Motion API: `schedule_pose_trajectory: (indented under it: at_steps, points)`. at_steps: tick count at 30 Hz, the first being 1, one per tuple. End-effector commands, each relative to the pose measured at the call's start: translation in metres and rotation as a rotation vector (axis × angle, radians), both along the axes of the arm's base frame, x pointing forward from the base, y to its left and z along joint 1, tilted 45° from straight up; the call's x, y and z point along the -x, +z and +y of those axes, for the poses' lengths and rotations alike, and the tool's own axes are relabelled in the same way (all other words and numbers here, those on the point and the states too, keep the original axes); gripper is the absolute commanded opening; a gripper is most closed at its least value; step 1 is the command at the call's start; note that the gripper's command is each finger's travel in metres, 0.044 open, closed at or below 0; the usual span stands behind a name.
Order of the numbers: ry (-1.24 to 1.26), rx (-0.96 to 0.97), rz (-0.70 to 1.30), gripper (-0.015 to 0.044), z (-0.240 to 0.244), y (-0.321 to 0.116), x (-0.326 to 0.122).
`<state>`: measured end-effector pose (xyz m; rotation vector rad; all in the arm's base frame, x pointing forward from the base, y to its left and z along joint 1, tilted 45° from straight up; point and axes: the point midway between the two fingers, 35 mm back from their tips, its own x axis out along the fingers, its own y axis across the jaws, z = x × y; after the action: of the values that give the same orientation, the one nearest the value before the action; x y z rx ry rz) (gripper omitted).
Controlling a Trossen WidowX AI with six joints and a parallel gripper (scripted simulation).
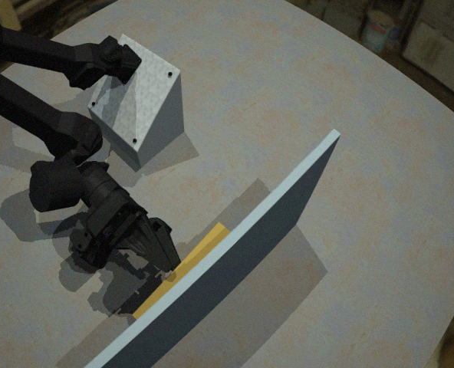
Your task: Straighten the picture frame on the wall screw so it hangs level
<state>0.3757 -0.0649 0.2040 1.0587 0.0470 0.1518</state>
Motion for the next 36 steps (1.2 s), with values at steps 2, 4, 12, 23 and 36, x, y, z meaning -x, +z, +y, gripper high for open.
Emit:
schedule_pose_trajectory:
  at_steps: [2,4,12,23,36]
  points:
    - [-0.002,0.005,-0.004,0.026,0.0013,0.0007,-0.0081]
    - [-0.002,0.005,-0.004,0.026,0.0019,0.0006,-0.011]
    - [-0.002,0.005,-0.004,0.026,0.0021,0.0006,-0.0121]
    - [-0.002,0.005,-0.004,0.026,0.0021,0.0006,-0.0121]
    - [-0.002,0.005,-0.004,0.0181,0.0018,0.0008,-0.0123]
